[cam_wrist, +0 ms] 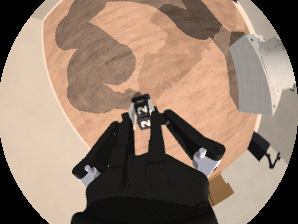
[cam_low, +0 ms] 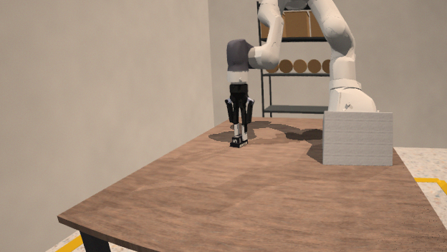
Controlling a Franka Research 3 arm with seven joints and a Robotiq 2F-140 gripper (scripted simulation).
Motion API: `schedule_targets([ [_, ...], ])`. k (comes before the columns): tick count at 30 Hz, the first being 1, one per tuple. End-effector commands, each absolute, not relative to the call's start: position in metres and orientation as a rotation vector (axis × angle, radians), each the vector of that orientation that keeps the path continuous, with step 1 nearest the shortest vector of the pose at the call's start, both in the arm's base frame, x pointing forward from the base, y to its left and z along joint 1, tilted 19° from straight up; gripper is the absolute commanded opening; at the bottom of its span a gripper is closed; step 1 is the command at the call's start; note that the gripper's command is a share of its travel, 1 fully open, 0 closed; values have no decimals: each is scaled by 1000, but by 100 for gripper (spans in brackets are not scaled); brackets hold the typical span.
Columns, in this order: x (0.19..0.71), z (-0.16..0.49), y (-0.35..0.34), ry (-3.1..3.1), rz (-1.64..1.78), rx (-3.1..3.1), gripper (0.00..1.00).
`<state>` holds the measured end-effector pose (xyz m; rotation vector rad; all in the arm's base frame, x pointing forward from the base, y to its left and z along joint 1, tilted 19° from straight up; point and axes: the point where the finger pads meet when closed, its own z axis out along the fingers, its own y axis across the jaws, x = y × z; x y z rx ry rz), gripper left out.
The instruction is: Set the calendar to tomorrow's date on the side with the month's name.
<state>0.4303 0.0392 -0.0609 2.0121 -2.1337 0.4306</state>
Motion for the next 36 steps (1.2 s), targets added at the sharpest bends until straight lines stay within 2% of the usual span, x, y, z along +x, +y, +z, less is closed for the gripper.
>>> schedule_targets([
  [1, 431, -60, 41, -2137, 432, 2013, 16],
  [20, 424, 30, 71, -2137, 432, 2013, 16],
  [36, 424, 35, 65, -2265, 449, 1891, 16],
])
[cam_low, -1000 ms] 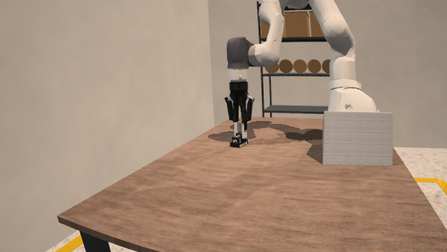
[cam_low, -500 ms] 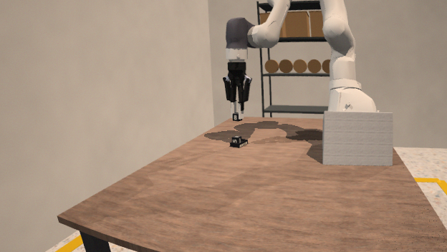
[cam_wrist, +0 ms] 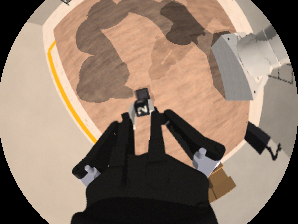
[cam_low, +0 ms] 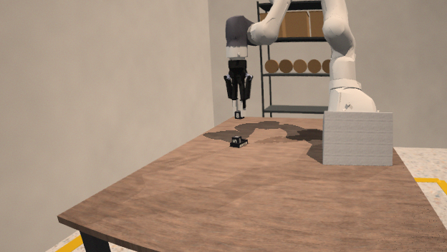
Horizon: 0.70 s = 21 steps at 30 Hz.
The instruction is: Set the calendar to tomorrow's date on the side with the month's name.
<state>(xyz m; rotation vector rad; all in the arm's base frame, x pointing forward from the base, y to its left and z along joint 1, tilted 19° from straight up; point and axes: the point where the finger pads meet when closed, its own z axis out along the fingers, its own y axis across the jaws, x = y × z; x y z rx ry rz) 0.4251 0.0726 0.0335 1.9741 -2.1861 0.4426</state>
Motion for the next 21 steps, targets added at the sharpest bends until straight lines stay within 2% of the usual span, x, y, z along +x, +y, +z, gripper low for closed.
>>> schedule_targets([
  [1, 424, 36, 60, -2358, 461, 1792, 16],
  [21, 424, 41, 37, -2698, 503, 1345, 16],
])
